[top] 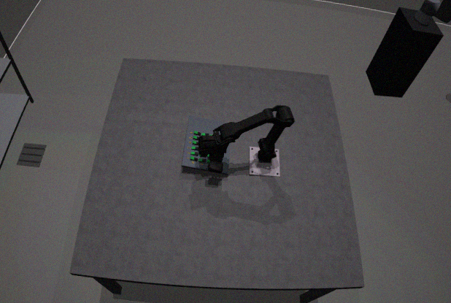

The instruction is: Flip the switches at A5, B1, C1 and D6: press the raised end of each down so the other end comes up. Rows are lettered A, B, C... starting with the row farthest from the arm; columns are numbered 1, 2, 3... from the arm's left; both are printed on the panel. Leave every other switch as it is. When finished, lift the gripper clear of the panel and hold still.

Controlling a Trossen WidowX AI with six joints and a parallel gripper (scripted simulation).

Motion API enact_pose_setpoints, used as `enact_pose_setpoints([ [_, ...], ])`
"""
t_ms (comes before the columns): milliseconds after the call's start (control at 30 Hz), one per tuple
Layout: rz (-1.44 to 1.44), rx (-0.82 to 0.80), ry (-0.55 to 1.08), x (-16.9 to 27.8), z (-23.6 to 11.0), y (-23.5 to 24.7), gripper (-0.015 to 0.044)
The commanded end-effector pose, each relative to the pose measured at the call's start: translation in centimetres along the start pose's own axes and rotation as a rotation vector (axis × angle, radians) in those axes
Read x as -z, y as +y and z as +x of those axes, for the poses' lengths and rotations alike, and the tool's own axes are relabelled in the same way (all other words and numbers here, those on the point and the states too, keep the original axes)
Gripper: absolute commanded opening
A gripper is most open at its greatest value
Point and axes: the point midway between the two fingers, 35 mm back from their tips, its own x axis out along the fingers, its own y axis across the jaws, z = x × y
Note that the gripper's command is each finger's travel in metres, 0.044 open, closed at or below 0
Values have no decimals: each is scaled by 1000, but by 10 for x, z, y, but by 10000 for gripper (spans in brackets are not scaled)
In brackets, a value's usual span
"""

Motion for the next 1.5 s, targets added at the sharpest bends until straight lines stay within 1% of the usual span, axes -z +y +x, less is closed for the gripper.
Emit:
enact_pose_setpoints([
  [0, 0, 1, 4, -1, -8, 0, 0],
  [133, 2, 4, 25, -2, -56, 0, 0],
  [200, 2, 5, 29, -2, -64, -1, 0],
  [300, 2, 5, 29, -2, -64, -1, 0],
  [367, 2, 6, 30, -3, -64, -9, 0],
  [567, 1, 15, 35, -2, -64, -78, 0],
  [733, 1, 18, 33, 13, -66, -134, 0],
  [800, 1, 18, 32, 19, -66, -148, 0],
  [967, 1, 18, 33, 20, -63, -149, 0],
  [1067, 1, 18, 55, 20, -34, -150, 0],
  [1100, 1, 18, 57, 20, -31, -150, 0],
  [1267, 1, 18, 57, 20, -31, -150, 0],
  [1367, 1, 18, 57, 21, -23, -150, 0],
  [1467, 1, 18, 57, 21, -21, -150, 0],
])
